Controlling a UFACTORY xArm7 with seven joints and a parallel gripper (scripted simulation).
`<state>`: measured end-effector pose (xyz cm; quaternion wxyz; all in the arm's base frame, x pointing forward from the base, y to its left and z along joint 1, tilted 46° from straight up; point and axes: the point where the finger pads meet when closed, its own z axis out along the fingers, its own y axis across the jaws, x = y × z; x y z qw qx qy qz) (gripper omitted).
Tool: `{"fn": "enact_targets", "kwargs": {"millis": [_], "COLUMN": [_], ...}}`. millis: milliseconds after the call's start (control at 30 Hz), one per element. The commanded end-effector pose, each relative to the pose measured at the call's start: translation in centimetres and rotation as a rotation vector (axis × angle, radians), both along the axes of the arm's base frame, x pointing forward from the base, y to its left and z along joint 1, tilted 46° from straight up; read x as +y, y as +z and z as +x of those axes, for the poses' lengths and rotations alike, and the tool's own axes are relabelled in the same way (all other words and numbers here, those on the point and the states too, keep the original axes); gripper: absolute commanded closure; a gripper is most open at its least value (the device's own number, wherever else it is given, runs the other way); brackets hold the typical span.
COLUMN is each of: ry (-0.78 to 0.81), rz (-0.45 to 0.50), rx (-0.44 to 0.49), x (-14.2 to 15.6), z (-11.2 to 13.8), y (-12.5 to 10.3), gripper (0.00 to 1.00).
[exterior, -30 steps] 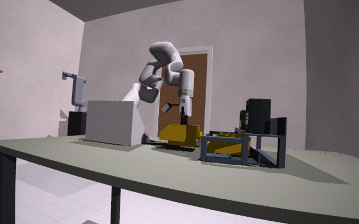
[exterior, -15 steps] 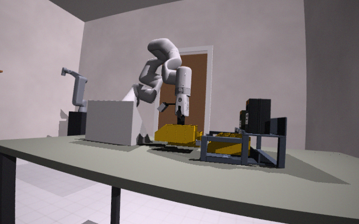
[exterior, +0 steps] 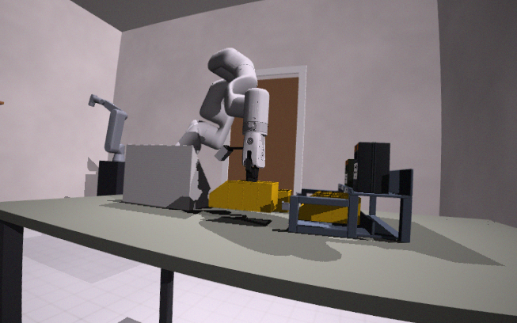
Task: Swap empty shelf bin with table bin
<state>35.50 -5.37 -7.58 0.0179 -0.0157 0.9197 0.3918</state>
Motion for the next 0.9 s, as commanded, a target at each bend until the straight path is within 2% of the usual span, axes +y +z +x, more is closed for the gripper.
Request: {"fn": "enact_targets", "kwargs": {"millis": [0,433,667,867], "ry": [-0.003,-0.003,-0.003,-0.003], "rz": [-0.002,-0.002,-0.002,-0.002], "rx": [-0.002,-0.002,-0.002,-0.002], "x": [-0.3,-0.3,-0.3,-0.3], "z": [0.1,0.6,3.6,4.1], "y": [-0.1,-0.1,0.1,0.1], "gripper": [1.00,1.00,1.00,1.00]}}
